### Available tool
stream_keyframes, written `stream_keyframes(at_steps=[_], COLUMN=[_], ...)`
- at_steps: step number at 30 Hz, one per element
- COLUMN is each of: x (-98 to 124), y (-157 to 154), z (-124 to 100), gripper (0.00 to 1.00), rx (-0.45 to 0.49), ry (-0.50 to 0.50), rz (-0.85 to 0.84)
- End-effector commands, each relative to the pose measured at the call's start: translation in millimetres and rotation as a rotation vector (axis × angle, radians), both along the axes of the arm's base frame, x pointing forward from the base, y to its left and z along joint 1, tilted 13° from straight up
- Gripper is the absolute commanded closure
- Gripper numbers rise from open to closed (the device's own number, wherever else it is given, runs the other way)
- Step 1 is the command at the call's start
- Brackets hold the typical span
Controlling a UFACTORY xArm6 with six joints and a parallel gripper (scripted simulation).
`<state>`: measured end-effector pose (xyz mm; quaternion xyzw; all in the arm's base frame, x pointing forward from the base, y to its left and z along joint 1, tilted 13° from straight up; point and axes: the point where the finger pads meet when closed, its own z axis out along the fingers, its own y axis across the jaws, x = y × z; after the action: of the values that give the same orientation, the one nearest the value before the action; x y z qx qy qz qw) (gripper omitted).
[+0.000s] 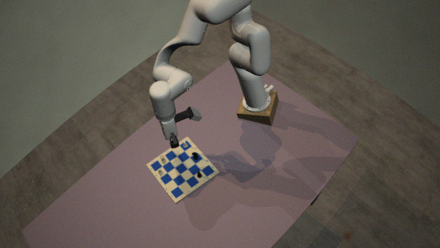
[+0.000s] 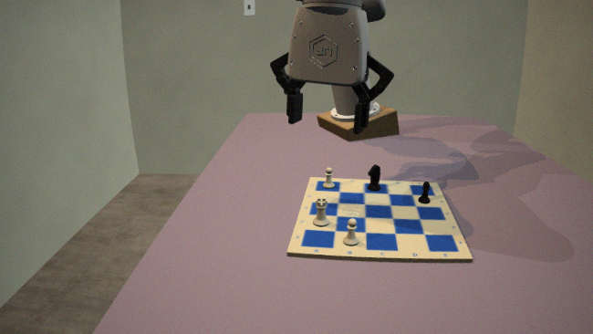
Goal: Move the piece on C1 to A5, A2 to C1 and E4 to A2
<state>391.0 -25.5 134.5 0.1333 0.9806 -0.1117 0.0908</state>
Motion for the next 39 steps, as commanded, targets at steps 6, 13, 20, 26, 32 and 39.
stream_keyframes(at_steps=[6, 13, 20, 26, 32, 39], x=[22, 38, 48, 58, 63, 67], y=[0, -1, -1, -1, -2, -2], z=[3, 3, 3, 3, 2, 2], gripper=[0.0, 0.0, 0.0, 0.0, 0.0, 0.0], rx=[-0.057, -0.131, -0.193, -0.253, -0.297, -0.335], ry=[0.121, 0.199, 0.274, 0.349, 0.412, 0.501], rz=[0.5, 0.859, 1.176, 1.479, 1.73, 2.09])
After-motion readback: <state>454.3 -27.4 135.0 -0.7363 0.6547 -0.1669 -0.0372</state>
